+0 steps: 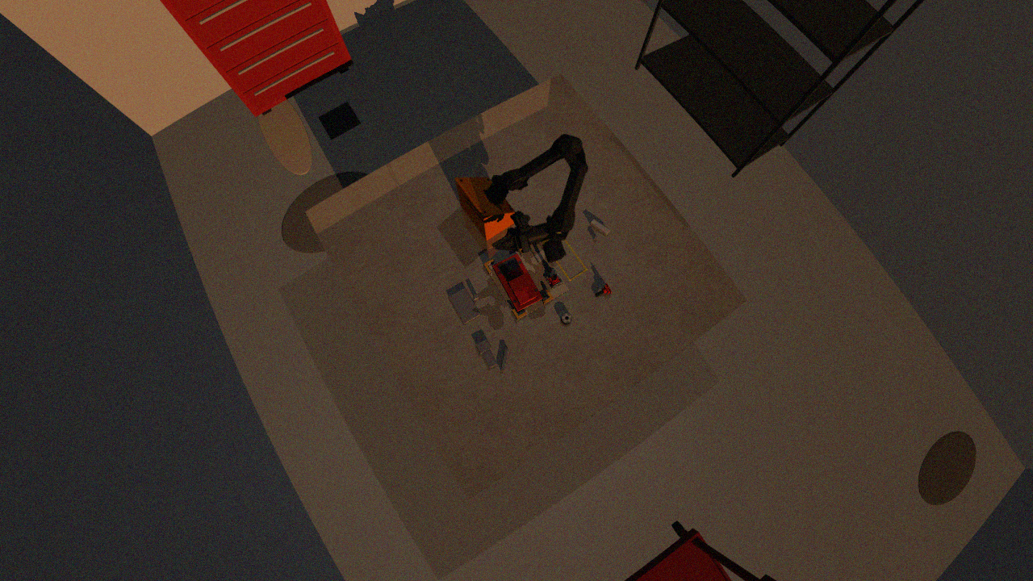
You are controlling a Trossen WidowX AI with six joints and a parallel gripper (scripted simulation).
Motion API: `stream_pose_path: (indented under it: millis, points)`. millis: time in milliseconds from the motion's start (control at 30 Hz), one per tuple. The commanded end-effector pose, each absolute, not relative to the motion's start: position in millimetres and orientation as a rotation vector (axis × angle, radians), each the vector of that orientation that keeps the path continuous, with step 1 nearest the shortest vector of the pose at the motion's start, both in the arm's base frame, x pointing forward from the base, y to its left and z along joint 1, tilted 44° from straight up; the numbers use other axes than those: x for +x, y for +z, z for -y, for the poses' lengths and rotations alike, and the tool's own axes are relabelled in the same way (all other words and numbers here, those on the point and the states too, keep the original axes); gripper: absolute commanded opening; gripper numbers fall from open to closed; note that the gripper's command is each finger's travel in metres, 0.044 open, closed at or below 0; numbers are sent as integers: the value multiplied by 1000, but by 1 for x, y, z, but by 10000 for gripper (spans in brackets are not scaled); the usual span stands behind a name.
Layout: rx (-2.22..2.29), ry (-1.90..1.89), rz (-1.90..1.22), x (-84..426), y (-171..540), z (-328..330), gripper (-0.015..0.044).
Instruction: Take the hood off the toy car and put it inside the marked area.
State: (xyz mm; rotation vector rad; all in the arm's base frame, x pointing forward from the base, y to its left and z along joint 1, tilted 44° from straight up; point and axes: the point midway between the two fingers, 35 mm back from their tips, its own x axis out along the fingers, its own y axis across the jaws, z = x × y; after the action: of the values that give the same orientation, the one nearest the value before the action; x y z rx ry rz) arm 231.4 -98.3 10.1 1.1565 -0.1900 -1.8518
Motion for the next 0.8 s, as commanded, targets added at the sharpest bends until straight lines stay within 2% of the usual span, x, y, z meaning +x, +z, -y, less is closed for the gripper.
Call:
stream_pose_path:
  millis: [0,233,267,533,767]
  points:
    - [1151,-1856,172,232,9,98,246]
    - [957,-1869,-521,238,-20,84,430]
    - [932,-1846,-629,239,-24,82,440]
    - [791,-1429,-1399,254,-50,58,440]
    - [738,-812,-1805,275,-62,38,440]
